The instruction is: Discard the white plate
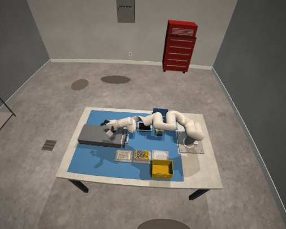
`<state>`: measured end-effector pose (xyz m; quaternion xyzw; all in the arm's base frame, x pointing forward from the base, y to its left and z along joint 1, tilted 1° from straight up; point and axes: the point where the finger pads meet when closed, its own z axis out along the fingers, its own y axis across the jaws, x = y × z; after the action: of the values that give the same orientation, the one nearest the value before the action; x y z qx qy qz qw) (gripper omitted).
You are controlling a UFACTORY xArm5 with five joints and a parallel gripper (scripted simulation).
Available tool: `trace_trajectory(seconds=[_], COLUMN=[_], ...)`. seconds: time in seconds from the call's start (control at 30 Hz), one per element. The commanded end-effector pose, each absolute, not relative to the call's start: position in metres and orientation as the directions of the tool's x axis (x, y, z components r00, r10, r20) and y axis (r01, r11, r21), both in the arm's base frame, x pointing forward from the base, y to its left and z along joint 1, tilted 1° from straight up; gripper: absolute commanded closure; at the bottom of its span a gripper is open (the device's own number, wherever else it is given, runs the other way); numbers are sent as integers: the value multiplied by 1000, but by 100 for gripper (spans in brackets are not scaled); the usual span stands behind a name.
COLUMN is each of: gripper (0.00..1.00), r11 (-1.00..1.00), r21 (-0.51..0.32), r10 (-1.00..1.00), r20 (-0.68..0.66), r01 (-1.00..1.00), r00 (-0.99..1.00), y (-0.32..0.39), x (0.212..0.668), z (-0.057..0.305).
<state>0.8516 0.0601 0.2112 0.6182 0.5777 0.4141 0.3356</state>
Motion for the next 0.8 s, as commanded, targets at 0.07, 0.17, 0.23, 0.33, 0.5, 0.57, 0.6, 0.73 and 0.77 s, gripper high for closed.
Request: trace_trajectory(seconds=[0.07, 0.17, 0.23, 0.33, 0.5, 0.57, 0.6, 0.73, 0.77], gripper=[0, 0, 0, 0, 0, 0, 0, 0, 0], r11=[-108, -108, -108, -108, -108, -133, -158, -259, -270], r21=[896, 896, 896, 896, 896, 884, 871, 811, 803], r10=[992, 992, 992, 992, 992, 989, 986, 965, 962], r20=[125, 125, 125, 125, 125, 146, 167, 246, 254], r01=[431, 431, 431, 431, 431, 449, 465, 525, 531], r00=[-11, -11, -11, -11, -11, 5, 22, 95, 103], y=[60, 60, 60, 60, 60, 58, 56, 51, 52], x=[852, 852, 852, 852, 852, 848, 844, 830, 829], z=[215, 215, 215, 215, 215, 217, 220, 230, 230])
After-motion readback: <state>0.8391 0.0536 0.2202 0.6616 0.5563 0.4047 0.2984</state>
